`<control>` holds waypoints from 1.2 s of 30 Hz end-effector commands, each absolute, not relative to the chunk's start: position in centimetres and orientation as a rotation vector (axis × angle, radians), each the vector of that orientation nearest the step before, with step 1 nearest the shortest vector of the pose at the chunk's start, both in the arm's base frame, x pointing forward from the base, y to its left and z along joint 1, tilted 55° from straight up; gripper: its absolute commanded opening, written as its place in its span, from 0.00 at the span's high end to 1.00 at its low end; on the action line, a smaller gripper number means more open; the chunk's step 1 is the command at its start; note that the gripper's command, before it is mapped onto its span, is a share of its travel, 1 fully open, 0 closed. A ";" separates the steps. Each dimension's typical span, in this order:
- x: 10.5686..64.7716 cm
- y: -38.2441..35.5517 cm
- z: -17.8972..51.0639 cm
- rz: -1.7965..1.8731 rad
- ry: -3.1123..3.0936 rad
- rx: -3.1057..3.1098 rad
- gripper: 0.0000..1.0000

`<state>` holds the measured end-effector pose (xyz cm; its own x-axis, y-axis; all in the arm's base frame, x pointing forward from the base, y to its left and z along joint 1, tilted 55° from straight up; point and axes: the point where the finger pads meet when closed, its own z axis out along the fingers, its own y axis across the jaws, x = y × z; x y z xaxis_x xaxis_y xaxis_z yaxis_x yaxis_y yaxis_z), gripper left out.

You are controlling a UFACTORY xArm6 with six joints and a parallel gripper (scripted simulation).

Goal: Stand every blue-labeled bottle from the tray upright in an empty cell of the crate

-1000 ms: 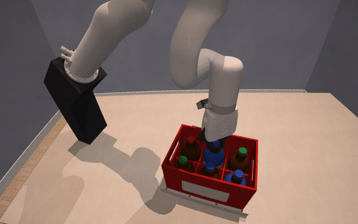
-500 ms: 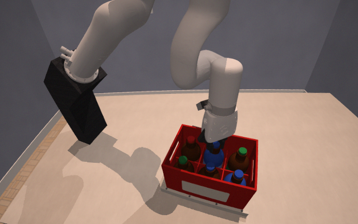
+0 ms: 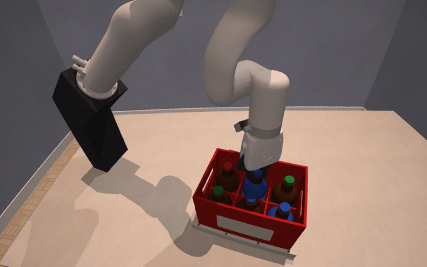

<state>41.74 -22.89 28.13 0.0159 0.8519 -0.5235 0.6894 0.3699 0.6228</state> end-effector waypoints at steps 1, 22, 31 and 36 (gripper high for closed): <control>41.8 -22.9 28.2 0.226 1.719 1.368 1.00; 41.8 -22.9 28.2 0.226 1.719 1.368 0.35; 41.8 -22.9 28.2 0.226 1.719 1.368 0.35; 41.8 -22.9 28.2 0.226 1.719 1.368 0.35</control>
